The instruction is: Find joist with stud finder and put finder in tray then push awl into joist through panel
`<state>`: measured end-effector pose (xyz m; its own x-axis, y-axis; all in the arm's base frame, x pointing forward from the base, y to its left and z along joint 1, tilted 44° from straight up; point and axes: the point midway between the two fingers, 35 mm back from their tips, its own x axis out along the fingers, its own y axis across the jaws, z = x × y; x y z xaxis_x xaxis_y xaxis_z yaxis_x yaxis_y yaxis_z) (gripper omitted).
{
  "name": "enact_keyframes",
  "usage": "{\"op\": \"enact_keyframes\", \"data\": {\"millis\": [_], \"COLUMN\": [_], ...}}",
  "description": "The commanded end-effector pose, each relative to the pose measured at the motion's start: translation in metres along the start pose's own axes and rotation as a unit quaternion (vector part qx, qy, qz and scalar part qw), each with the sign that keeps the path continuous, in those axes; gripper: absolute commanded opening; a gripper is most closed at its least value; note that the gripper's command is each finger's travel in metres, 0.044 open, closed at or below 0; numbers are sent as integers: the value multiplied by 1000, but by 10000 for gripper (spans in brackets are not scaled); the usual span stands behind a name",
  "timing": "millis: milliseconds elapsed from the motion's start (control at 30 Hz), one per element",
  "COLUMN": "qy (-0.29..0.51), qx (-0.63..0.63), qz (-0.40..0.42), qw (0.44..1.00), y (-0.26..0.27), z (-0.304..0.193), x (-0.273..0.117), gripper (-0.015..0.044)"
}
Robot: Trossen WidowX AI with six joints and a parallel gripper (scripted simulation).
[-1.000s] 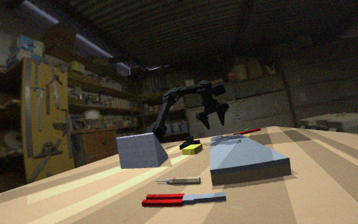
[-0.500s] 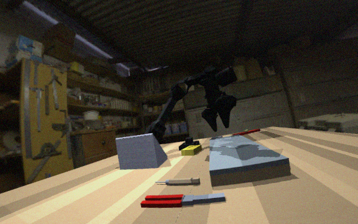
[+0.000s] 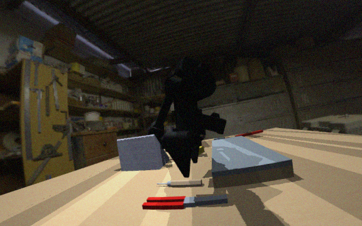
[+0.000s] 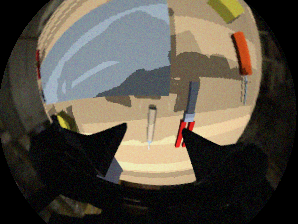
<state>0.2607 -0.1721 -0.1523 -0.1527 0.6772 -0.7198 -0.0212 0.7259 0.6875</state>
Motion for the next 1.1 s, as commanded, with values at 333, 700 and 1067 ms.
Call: {"op": "enact_keyframes", "data": {"millis": [333,700,1067], "qy": [-2,-2,-2], "qx": [-5,-5,-5], "qz": [-10,-10,-10], "qw": [1000,1000,1000], "y": [4,6,5], "z": [1,0,2], "x": [-4,3,21], "gripper": [440,440,440]}}
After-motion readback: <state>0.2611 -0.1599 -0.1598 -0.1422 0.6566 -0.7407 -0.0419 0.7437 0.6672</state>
